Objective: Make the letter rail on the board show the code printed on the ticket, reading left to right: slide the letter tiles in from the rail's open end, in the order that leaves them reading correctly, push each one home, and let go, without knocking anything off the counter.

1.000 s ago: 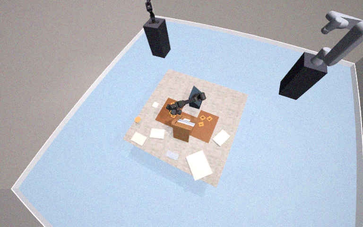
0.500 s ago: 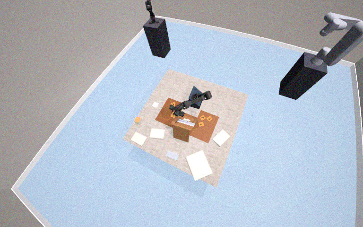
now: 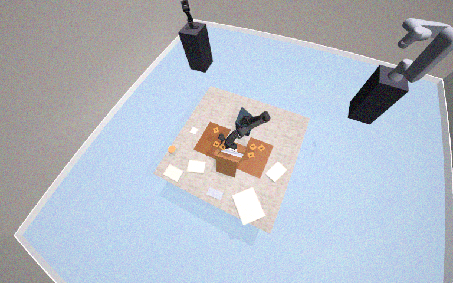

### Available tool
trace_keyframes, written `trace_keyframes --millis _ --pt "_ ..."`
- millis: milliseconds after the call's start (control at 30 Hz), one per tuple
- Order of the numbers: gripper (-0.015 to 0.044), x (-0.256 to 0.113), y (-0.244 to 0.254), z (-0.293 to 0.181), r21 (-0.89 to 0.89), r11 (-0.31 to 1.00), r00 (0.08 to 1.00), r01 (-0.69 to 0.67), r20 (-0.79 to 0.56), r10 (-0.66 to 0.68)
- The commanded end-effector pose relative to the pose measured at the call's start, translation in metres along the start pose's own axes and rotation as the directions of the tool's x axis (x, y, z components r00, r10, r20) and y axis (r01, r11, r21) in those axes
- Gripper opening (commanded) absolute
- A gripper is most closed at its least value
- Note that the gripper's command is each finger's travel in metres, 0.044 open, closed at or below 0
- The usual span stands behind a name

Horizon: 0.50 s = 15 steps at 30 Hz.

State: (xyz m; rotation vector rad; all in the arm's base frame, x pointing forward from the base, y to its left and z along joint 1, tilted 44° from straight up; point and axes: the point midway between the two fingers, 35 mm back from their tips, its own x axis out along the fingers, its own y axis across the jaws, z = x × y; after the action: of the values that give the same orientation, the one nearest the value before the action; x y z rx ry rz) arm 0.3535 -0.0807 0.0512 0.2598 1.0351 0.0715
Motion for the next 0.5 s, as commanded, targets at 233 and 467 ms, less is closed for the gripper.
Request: trace_keyframes --millis 233,467 --pt "0.0000 -0.026 0.066 0.011 0.032 0.998 0.994 -0.057 0.099 0.053" --pt "0.0000 -0.044 0.106 0.011 0.053 0.991 0.980 -0.123 0.163 0.113"
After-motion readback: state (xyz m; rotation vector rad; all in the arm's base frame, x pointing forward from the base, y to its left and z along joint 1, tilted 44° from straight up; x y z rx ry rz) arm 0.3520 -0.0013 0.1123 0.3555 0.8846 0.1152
